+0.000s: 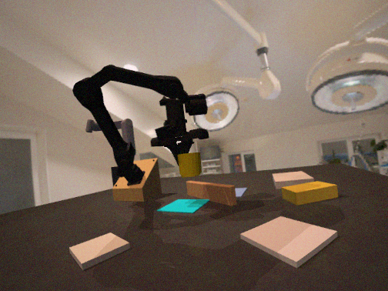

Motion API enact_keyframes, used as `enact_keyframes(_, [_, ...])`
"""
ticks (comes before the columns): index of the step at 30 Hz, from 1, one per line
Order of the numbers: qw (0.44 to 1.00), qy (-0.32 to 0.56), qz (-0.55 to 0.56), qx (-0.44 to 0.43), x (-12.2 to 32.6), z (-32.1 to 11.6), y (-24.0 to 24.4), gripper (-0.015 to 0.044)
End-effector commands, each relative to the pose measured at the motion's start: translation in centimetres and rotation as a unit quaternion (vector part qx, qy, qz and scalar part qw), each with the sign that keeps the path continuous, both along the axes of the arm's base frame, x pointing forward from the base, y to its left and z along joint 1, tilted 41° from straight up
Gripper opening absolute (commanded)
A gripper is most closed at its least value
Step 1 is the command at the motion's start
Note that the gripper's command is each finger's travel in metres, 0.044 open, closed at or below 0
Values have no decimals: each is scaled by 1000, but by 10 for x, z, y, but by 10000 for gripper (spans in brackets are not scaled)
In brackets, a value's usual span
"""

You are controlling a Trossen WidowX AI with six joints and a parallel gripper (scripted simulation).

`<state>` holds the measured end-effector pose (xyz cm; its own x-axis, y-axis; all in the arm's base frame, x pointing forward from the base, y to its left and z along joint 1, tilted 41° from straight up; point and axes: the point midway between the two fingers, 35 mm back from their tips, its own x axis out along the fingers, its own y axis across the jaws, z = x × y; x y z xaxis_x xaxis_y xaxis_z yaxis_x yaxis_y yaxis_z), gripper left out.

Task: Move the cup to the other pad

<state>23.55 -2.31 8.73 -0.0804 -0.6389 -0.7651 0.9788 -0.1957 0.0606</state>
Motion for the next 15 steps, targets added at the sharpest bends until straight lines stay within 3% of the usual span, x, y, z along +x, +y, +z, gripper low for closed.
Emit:
enact_keyframes(1, [1000,4,2,-4,-8,4,-6,0])
enact_keyframes(15, [1000,5,2,-4,-24,13,-18,0])
